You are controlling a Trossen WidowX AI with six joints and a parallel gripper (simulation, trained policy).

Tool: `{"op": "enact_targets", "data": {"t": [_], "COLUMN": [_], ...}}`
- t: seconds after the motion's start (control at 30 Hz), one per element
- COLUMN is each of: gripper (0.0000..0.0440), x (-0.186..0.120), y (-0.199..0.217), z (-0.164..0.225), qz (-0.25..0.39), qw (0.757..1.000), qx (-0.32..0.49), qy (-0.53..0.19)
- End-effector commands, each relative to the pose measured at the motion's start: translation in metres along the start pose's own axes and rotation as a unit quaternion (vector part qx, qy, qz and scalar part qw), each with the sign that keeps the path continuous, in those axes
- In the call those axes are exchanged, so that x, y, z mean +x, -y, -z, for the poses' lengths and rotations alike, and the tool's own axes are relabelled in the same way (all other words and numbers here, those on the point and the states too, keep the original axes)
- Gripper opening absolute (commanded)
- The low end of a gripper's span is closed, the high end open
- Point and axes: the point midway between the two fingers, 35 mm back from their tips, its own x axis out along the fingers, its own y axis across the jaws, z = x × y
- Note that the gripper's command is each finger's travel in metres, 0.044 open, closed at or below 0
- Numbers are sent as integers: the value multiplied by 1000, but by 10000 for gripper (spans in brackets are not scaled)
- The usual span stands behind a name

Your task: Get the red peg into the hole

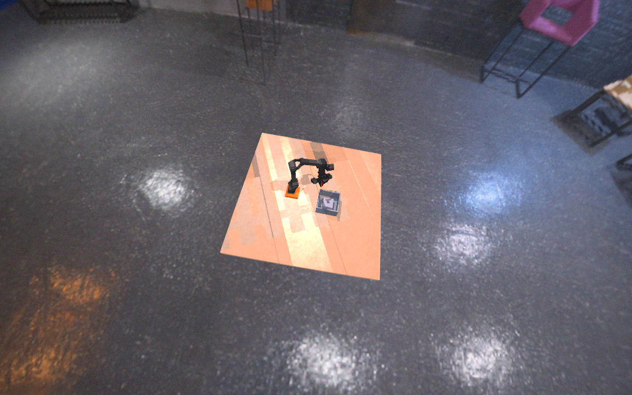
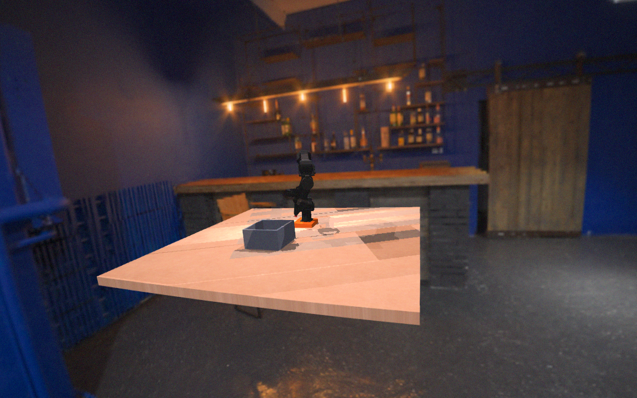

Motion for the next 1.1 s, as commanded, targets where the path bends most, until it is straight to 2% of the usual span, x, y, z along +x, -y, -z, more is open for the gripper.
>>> {"op": "enact_targets", "data": {"t": [0.0,0.53,1.07], "gripper": [0,0,0], "x": [1,39,85], "y": [-3,-9,-10], "z": [-14,-83,-115], "qz": [-2,-2,-12], "qw": [1000,999,1000], "qx": [13,43,-17], "qy": [9,32,5]}}
